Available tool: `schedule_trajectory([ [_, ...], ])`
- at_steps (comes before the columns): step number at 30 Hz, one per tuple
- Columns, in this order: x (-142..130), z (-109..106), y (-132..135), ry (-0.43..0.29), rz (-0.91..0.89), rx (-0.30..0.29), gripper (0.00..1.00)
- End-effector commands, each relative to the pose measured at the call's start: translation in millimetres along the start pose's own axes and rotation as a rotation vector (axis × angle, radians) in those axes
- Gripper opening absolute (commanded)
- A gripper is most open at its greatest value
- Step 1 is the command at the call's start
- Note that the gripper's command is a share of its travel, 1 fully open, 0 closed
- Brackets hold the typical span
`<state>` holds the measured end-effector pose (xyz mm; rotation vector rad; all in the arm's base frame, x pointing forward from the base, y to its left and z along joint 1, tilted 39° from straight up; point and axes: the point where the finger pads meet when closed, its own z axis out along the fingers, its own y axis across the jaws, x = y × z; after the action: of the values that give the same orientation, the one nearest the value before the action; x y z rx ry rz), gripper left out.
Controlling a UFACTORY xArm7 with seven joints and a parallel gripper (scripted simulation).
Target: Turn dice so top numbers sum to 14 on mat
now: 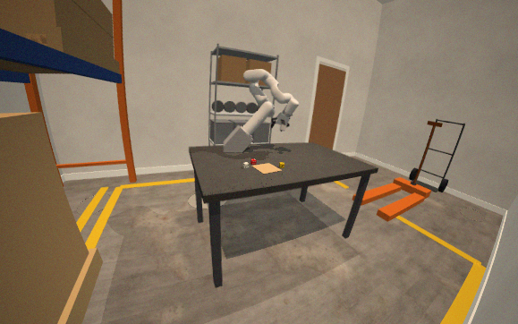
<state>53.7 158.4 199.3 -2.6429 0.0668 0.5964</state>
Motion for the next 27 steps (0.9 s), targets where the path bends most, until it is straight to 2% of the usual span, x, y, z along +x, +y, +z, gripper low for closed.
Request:
schedule_trajectory([
  [1, 14, -28, -21, -0.011, -0.106, 0.11, 1.0],
  [2, 22, -39, -27, -0.007, -0.141, 0.155, 1.0],
  [5, 22, -41, -28, -0.006, -0.144, 0.16, 1.0],
  [6, 34, -54, -34, 0.002, -0.181, 0.212, 1.0],
  [8, 34, -54, -34, 0.002, -0.181, 0.212, 1.0],
  [9, 47, -68, -38, 0.014, -0.214, 0.266, 1.0],
  [11, 47, -68, -38, 0.014, -0.214, 0.266, 1.0],
  [12, 64, -82, -41, 0.03, -0.244, 0.319, 1.0],
  [15, 64, -82, -41, 0.03, -0.244, 0.319, 1.0],
  [16, 83, -96, -41, 0.051, -0.269, 0.371, 1.0],
  [21, 83, -96, -41, 0.051, -0.269, 0.371, 1.0],
  [22, 105, -108, -39, 0.077, -0.288, 0.42, 1.0],
  [27, 105, -108, -39, 0.077, -0.288, 0.42, 1.0],
])
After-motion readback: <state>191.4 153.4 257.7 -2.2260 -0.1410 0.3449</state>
